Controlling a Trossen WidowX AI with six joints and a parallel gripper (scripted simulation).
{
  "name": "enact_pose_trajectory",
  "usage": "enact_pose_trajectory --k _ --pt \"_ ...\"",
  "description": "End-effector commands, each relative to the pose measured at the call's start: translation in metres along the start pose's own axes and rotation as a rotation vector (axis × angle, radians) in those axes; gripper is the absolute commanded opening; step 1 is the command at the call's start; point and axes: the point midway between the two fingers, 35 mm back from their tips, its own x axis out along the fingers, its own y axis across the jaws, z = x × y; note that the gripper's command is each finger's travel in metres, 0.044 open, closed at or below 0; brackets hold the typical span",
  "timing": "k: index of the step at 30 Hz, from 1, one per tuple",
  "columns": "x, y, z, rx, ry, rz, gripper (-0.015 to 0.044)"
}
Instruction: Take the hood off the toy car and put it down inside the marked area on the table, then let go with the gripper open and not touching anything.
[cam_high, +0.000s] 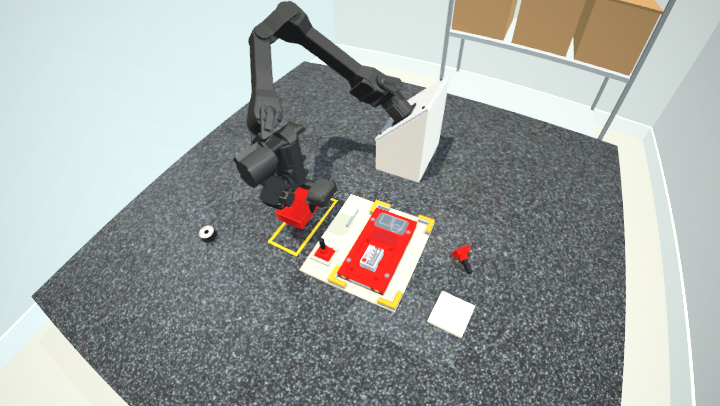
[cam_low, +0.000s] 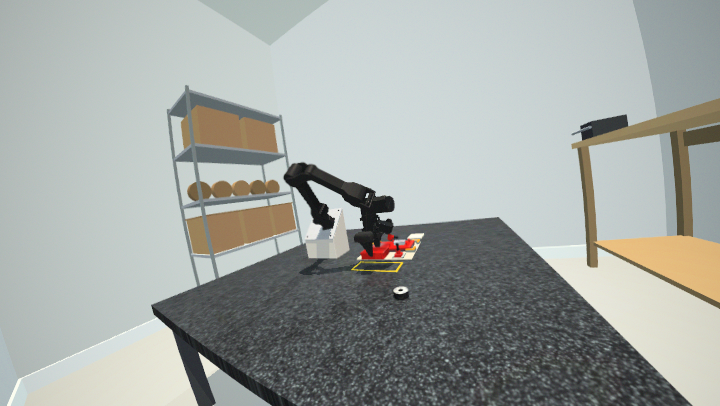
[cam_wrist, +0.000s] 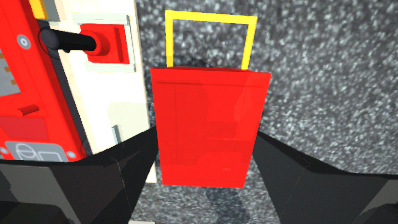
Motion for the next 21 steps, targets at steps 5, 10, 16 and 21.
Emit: enact_pose_trajectory --k 5,10,16,21 --pt "0.006 0.002 -0.001 -0.006 -0.002 0.005 0.0000" --pt "0.010 0.001 -0.001 -0.006 -0.002 0.004 0.0000" --pt "0.015 0.001 -0.002 -0.006 -0.002 0.003 0.0000" --pt "0.020 0.001 -0.002 -0.006 -0.002 0.002 0.0000"
